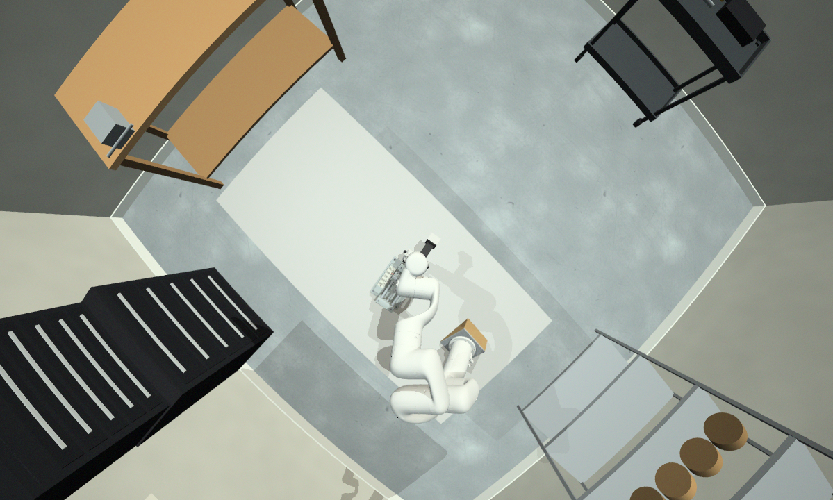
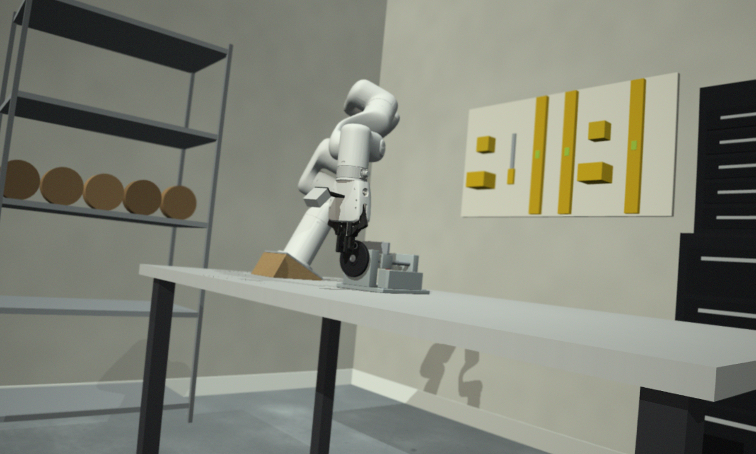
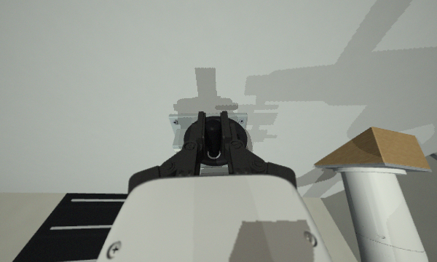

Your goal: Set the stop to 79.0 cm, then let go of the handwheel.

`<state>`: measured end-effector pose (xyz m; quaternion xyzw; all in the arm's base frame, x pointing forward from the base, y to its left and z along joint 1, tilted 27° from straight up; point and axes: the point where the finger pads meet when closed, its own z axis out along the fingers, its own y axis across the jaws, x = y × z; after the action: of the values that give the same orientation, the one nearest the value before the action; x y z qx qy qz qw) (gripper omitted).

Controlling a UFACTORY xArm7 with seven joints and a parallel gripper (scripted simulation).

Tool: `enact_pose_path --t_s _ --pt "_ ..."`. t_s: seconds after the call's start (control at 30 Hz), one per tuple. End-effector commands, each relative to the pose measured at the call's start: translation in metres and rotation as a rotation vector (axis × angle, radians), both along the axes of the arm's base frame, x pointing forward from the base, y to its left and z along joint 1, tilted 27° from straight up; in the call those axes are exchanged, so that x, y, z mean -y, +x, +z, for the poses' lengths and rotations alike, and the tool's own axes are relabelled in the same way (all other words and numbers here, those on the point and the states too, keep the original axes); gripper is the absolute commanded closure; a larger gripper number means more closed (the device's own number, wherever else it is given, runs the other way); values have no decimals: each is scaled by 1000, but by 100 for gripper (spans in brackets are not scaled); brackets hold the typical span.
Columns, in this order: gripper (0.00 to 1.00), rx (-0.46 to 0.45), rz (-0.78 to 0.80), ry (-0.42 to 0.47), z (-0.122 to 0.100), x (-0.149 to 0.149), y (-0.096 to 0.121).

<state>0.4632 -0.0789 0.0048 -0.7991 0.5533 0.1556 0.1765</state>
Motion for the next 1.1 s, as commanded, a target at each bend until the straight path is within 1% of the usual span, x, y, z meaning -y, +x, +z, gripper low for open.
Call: enact_pose_path --t_s 0.0,0.27,0.5,0.57,0.83,1.07 --pt "94 2 -2 -2 0 4 -6" --pt "94 2 -2 -2 -6 6 -19" --pt "94 2 -2 -2 -18 4 -30" --pt "94 2 -2 -2 -18 4 -30" --pt "94 2 -2 -2 -35 -3 -34" --pt "94 2 -2 -2 -48 -12 -28"
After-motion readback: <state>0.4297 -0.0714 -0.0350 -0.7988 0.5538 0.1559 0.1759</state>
